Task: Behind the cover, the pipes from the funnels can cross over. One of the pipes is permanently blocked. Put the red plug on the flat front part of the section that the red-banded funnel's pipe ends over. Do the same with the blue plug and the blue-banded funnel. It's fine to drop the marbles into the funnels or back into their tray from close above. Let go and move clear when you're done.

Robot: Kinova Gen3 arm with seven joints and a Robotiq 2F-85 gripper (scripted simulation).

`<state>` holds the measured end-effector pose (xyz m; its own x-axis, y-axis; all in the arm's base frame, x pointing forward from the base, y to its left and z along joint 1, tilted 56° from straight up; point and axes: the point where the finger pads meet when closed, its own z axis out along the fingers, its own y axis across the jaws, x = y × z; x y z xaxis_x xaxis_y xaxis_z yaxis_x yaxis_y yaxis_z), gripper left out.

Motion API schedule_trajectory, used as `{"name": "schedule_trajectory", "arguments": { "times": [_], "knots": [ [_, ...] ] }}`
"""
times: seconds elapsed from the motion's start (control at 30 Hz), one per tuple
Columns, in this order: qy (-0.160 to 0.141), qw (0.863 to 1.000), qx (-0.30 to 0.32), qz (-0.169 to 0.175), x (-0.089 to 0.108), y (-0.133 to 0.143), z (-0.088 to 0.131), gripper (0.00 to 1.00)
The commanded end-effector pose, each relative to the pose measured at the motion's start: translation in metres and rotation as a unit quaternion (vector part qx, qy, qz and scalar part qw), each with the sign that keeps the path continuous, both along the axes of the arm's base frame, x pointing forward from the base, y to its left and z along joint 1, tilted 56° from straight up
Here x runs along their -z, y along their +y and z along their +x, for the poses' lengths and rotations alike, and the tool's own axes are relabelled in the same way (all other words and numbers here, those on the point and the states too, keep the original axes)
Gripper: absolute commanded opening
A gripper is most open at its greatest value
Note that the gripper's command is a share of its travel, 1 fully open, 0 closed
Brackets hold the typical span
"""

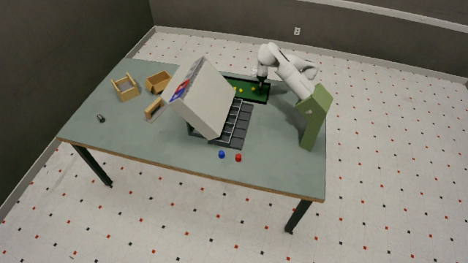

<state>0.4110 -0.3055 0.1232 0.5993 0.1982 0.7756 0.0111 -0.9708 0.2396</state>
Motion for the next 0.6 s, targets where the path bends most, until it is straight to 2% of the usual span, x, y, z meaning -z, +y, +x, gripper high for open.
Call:
{"name": "schedule_trajectory", "arguments": {
  "times": [0.0, 0.57],
  "knots": [
    [0.000, 1.000, 0.001, 0.000, -0.0002, -0.0004, -0.0002, 0.50],
    [0.000, 1.000, 0.000, 0.000, 0.0040, -0.0009, 0.0065, 0.50]
  ]
}}
